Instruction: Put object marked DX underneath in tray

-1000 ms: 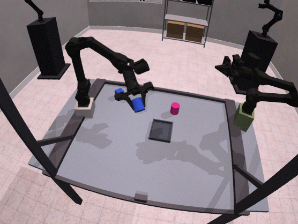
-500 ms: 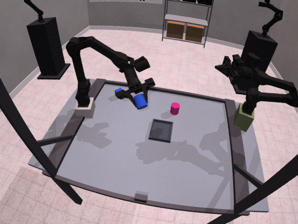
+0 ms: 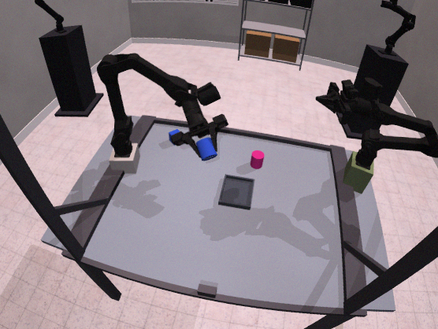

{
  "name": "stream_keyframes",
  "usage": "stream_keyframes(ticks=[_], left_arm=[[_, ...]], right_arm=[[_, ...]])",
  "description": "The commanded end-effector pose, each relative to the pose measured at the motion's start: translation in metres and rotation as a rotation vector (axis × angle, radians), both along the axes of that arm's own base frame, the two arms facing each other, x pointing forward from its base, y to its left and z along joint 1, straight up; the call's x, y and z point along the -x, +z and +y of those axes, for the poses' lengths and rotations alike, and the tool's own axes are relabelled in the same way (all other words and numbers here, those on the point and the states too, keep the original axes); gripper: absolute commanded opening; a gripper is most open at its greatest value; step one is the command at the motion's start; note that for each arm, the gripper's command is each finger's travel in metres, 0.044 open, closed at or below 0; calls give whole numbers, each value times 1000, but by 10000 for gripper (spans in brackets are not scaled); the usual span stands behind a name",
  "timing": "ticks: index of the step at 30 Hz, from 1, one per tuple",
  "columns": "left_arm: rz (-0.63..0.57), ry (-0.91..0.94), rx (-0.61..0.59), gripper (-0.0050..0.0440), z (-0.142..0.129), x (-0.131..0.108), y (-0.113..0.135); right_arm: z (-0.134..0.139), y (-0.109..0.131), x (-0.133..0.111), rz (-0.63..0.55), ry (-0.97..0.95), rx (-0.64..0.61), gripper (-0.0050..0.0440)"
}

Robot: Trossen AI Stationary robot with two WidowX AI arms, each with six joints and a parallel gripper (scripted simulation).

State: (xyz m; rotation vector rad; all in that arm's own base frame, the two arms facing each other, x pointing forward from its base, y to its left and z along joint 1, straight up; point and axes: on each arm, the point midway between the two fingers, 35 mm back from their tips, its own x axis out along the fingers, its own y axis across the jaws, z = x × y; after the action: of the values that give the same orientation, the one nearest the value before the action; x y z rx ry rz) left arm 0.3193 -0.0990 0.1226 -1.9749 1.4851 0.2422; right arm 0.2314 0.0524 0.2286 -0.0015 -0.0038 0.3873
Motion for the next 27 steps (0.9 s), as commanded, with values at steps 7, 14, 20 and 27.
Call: stream_keyframes(ticks=[7,14,20,27], left_arm=[[-24,2,2,204,1,-3,7],[-3,0,-10,204,-2,-1,2],[49,-14,-73,204,-13,10,-9],[89,-30,-136,204,-22,20,-17]], right_arm=[[0,4,1,-8,1,-1,-50],[0,4,1,-8,1,-1,-50],[0,4,1,-8,1,-1,-50],[0,4,1,-8,1,-1,-50]])
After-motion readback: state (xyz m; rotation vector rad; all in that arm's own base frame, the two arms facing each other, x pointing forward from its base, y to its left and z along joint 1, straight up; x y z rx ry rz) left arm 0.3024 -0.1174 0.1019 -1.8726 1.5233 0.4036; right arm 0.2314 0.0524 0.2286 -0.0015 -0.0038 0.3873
